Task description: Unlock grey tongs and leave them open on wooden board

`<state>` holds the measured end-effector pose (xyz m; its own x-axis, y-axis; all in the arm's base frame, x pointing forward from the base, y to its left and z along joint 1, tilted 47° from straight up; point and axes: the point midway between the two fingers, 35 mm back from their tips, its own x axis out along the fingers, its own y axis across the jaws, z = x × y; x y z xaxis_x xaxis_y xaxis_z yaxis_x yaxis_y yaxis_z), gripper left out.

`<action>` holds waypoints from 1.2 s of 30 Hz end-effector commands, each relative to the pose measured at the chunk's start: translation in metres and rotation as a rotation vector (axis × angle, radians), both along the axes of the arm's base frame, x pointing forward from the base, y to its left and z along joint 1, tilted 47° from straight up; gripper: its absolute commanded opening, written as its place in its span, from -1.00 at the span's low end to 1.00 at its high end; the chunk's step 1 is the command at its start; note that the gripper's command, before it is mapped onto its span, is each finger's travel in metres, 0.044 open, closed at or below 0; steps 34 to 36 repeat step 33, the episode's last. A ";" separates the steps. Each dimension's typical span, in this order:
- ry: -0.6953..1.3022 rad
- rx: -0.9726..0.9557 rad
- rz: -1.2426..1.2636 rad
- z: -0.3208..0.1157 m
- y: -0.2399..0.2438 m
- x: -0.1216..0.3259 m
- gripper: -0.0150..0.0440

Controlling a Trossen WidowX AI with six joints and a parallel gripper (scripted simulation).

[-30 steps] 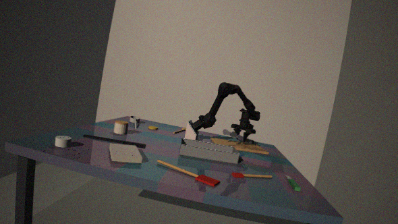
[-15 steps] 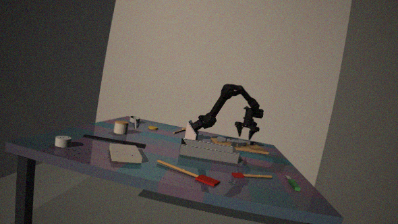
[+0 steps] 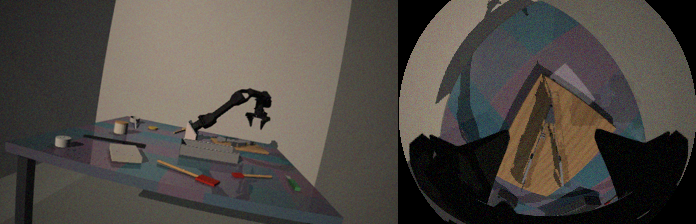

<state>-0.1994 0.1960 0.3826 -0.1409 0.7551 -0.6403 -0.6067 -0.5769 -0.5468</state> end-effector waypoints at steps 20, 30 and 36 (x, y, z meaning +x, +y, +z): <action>0.061 0.070 0.073 0.032 -0.036 0.000 1.00; 0.061 0.070 0.073 0.032 -0.036 0.000 1.00; 0.061 0.070 0.073 0.032 -0.036 0.000 1.00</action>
